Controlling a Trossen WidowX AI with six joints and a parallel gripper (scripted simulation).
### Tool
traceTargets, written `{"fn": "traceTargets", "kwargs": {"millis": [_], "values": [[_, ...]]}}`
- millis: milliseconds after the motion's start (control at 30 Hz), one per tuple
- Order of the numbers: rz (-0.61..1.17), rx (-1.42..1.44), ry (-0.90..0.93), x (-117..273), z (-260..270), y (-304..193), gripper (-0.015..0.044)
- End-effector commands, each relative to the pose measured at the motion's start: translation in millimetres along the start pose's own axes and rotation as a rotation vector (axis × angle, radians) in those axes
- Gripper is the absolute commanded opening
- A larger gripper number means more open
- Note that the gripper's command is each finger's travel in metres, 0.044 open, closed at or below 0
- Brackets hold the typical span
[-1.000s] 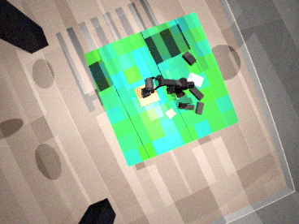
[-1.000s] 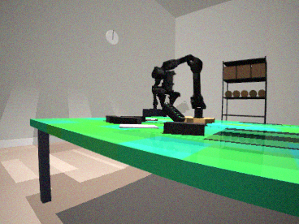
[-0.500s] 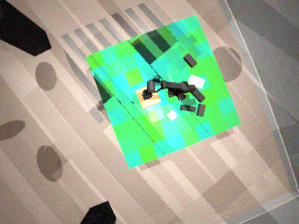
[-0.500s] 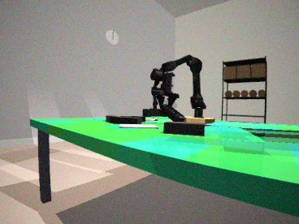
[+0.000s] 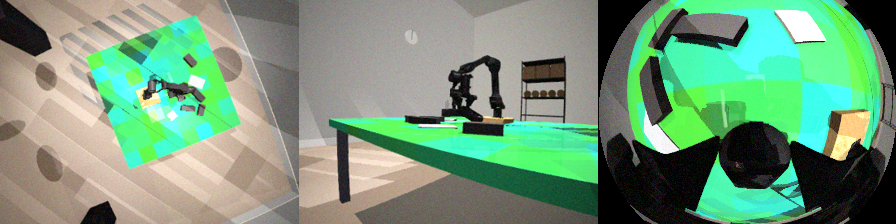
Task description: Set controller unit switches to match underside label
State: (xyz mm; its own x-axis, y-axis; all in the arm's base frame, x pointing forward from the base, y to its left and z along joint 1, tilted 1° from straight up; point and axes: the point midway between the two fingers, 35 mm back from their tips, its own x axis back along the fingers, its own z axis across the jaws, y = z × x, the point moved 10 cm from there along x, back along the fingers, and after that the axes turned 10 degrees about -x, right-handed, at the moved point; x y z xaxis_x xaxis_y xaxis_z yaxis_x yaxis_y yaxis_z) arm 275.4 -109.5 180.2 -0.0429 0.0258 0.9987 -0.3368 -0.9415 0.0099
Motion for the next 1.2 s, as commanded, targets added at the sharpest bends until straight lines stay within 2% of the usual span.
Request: {"fn": "traceTargets", "kwargs": {"millis": [0,1167], "values": [[0.018,0.015,-0.026,-9.9,-0.8,-2.5,0.0338],[0.017,0.015,-0.026,-34.6,0.6,8.1,0.0338]]}}
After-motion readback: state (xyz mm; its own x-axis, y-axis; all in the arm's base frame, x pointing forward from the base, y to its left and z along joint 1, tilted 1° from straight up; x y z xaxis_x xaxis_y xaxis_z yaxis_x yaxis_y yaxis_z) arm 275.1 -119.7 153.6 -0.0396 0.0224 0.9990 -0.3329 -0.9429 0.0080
